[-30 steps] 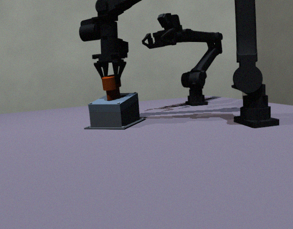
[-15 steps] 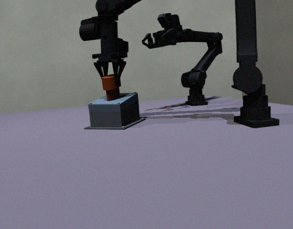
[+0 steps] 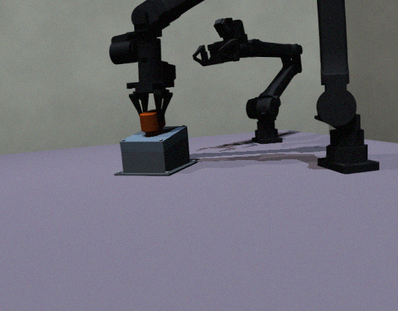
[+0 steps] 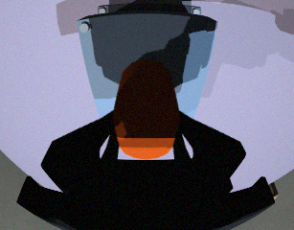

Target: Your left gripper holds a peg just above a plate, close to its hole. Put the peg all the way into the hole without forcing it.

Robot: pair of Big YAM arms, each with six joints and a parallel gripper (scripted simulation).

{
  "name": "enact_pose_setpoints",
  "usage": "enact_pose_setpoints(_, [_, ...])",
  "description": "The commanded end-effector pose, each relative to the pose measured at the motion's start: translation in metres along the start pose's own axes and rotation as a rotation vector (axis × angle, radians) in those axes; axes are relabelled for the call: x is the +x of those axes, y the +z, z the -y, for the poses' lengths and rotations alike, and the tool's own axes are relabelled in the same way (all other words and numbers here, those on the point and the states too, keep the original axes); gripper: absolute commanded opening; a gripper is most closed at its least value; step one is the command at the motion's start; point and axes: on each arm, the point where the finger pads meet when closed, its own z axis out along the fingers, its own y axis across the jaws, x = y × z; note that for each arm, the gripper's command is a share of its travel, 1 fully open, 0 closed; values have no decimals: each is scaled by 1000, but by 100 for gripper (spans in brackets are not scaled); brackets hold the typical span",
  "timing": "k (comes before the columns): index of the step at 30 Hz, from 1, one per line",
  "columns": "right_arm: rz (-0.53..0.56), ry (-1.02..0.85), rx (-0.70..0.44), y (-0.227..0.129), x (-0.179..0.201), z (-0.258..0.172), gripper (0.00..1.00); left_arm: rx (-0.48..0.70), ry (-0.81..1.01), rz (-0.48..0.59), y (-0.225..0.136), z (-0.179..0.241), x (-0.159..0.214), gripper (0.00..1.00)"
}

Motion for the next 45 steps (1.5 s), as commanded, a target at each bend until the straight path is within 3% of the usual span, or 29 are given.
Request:
enact_pose_setpoints(1, [27,1,10,1,-19,3,100,24,-14,4,24,4,-5,40])
enact_pose_setpoints(6, [27,1,10,1,-19,3,100,40,-11,3,28,7,-6,40])
enact_pose_setpoints(10, [27,1,10,1,-19,3,100,-18,-19,1,-13,-10,5,40])
enact_pose_setpoints(17, [27,1,10,1,-19,3,100,-18,-13,1,-13,-11,2,40])
enact_pose_setpoints(20, [27,1,10,1,-19,3,100,-23,-13,1,-15,-11,2,68])
enact_pose_setpoints(29, [27,1,10,1,-19,3,100,-90,-10,2,-59,-10,-6,69])
enact_pose_setpoints(32, [27,1,10,1,-19,3,100,-72,-22,1,-55,-10,-1,69])
enact_pose_setpoints(35, [27,1,10,1,-19,3,100,-48,-21,1,-56,-11,-1,100])
enact_pose_setpoints(40, [27,1,10,1,-19,3,100,-94,-19,-2,-107,-8,4,100])
enact_pose_setpoints(45, [27,1,10,1,-19,3,100,-79,-12,2,-122,-9,-6,100])
